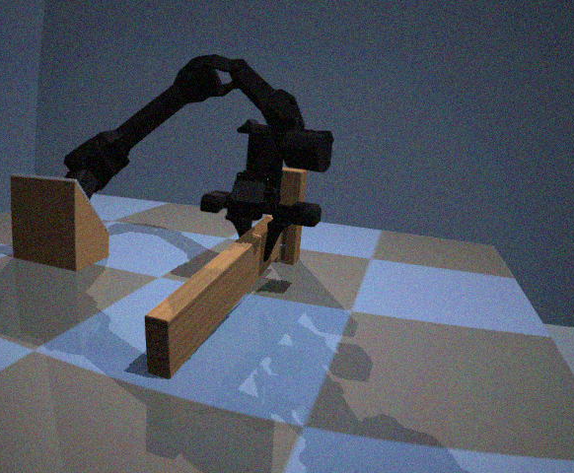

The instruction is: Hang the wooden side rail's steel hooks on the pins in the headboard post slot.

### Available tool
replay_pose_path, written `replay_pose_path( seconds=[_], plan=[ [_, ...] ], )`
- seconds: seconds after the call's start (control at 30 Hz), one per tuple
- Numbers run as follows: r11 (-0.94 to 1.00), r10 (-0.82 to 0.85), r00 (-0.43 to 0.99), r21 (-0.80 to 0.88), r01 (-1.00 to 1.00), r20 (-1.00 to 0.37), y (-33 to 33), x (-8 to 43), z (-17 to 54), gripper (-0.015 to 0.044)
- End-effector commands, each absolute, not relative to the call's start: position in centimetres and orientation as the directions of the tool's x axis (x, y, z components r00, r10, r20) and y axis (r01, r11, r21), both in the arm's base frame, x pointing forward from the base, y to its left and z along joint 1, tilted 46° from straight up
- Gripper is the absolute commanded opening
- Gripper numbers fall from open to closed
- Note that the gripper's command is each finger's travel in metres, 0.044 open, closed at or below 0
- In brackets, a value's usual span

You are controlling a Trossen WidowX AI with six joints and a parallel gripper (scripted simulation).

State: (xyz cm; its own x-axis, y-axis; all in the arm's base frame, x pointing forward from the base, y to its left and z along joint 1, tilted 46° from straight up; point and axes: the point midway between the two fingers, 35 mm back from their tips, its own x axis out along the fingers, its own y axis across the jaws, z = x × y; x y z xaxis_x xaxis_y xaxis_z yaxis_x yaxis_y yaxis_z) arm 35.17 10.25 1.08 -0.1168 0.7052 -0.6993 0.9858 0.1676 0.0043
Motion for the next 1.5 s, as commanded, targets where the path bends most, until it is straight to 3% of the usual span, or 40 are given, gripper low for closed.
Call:
replay_pose_path(
  seconds=[0.0, 1.47],
  plan=[
    [0.163, 0.703, -0.104, 0.018, 0.986, -0.704, 10.11, 35.58, 1.26, 0.0],
    [0.163, 0.703, -0.104, 0.018, 0.986, -0.704, 10.58, 35.88, 1.54, 0.0]
  ],
)
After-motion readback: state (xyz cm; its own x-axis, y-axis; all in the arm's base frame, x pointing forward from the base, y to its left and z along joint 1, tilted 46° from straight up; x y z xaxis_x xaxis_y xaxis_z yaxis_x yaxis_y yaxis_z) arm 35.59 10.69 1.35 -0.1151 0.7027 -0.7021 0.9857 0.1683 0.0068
